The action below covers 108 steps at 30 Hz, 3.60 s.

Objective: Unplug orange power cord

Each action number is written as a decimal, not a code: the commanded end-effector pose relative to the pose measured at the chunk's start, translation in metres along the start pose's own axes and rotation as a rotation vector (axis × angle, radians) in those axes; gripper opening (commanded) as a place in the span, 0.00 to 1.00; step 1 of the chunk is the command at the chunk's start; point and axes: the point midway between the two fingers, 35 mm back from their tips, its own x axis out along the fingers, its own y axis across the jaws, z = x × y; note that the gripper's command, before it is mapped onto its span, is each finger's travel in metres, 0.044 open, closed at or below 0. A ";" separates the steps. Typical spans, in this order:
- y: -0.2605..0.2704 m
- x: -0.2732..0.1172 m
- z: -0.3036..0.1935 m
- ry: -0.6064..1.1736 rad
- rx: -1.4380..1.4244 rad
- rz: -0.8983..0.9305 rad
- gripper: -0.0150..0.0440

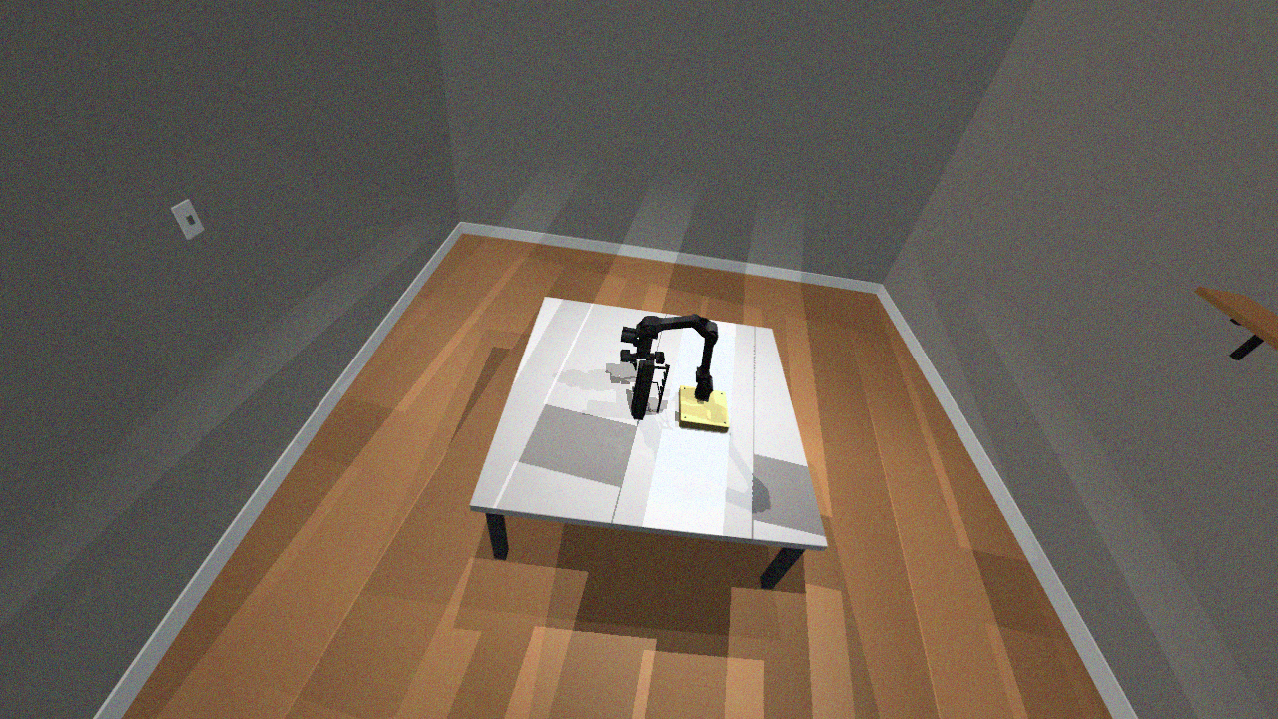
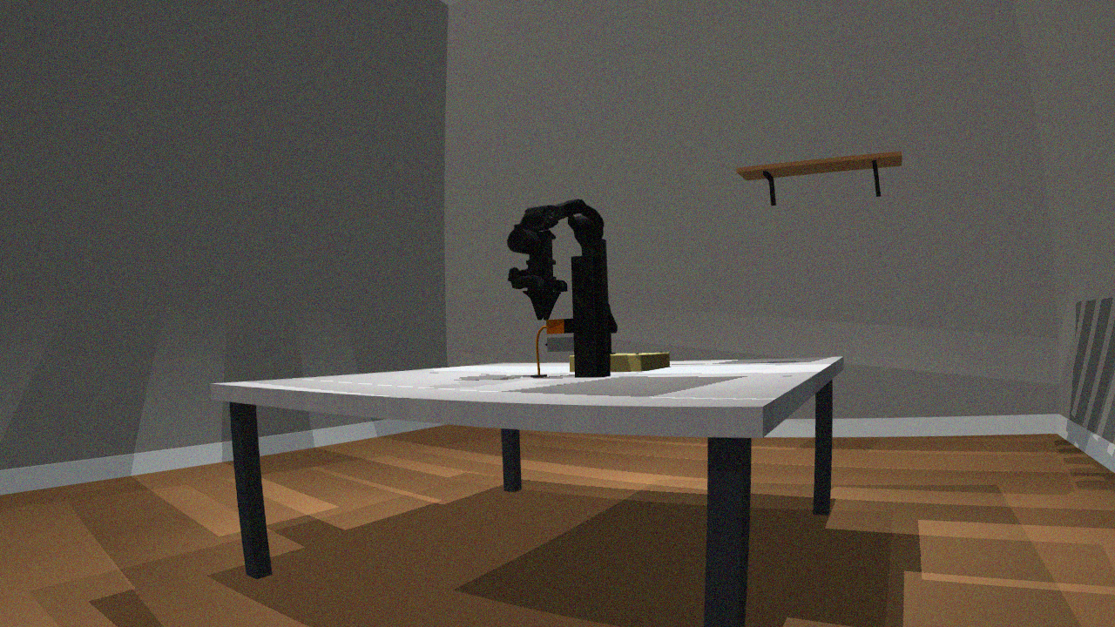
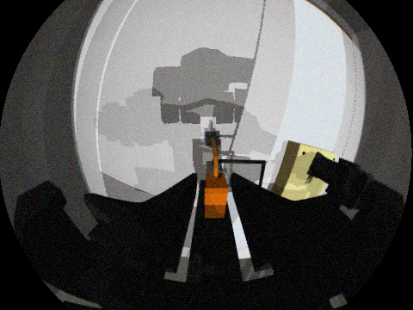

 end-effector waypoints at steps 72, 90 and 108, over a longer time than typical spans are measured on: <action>-0.001 0.009 0.018 -0.005 0.002 -0.002 0.25; -0.005 0.010 0.014 -0.006 0.004 -0.004 0.70; -0.005 -0.003 0.074 -0.012 0.004 -0.004 1.00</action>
